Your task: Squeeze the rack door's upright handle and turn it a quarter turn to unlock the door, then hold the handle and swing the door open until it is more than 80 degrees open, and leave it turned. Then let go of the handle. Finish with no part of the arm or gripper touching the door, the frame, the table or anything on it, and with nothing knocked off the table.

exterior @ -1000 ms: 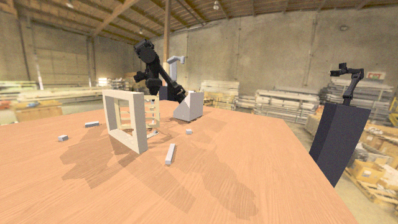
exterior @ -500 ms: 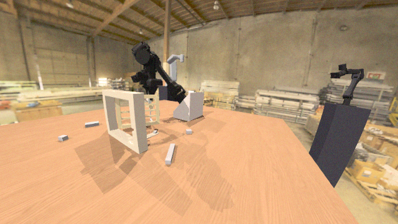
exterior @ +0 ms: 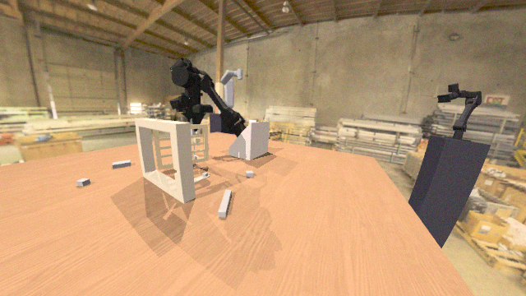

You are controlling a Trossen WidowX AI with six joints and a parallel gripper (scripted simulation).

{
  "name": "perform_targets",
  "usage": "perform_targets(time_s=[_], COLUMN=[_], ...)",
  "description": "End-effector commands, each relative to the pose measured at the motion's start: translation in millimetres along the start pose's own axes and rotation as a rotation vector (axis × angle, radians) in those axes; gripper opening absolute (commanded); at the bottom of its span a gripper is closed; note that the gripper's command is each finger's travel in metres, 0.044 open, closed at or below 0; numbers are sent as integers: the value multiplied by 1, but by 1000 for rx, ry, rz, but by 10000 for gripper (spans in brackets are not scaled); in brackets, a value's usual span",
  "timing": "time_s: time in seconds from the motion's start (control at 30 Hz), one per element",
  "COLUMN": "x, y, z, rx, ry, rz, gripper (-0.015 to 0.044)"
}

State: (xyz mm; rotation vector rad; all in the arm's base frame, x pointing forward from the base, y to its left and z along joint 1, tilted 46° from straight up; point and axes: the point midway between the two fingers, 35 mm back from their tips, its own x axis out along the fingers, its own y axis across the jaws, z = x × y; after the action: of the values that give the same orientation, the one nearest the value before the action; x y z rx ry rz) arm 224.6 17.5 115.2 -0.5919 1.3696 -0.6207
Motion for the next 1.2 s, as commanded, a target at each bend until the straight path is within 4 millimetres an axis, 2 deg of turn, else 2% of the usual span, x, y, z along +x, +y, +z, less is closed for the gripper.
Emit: perform_targets(time_s=[0.0, 0.63, 1.07, 1.17], x=[0, -1, -1, -1], y=[-9, -46, -47, -47], z=[3, 15, 16, 16], rx=[-66, -310, -317, -317], ry=[-6, -6, -5, -5], rz=[-3, -6, -6, -6], gripper=[8, 8, 8, 87])
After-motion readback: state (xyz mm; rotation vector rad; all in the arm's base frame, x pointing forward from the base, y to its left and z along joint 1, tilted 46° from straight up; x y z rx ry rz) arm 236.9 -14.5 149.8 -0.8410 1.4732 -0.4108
